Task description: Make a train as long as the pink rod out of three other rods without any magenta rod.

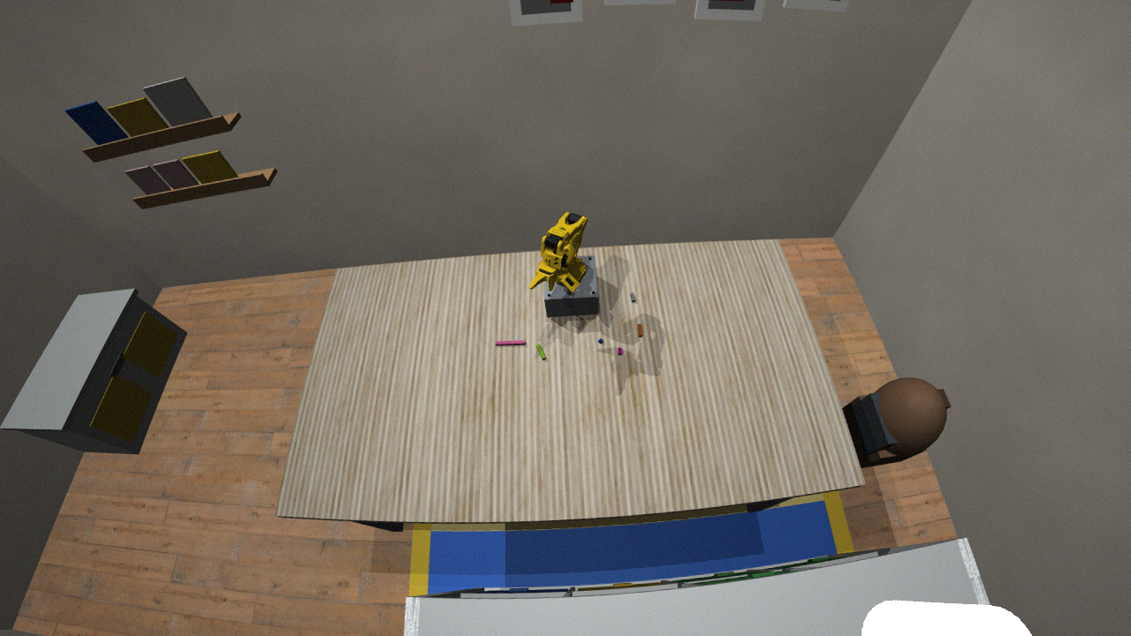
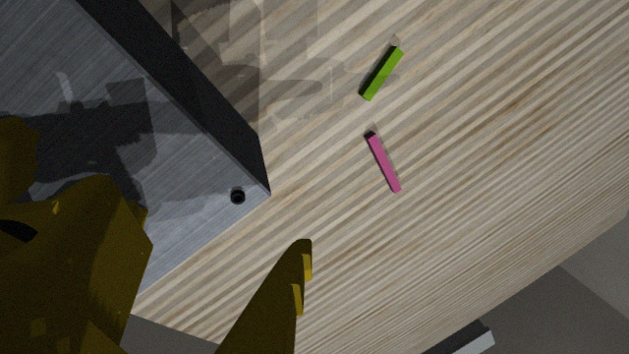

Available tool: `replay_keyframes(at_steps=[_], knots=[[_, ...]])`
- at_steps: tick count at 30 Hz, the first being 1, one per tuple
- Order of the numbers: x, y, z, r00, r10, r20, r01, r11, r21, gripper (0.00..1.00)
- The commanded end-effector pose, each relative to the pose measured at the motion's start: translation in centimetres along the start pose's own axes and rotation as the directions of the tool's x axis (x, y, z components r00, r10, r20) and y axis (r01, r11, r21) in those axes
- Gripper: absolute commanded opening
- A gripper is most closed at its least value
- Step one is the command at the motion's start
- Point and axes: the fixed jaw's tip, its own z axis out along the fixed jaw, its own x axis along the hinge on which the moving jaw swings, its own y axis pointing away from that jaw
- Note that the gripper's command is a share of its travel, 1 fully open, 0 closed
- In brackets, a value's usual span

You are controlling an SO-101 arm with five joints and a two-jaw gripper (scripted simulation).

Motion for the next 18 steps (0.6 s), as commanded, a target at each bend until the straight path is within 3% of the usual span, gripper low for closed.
replay_keyframes(at_steps=[1, 12, 18], knots=[[-0.8, 0.0, -0.2, 0.997, -0.077, 0.022, 0.077, 0.997, -0.001, 1.00], [-4.1, 0.9, -0.5, 0.924, -0.367, 0.111, 0.367, 0.930, 0.016, 1.00], [-4.7, 1.2, -0.5, 0.897, -0.422, 0.128, 0.423, 0.906, 0.022, 1.00]])
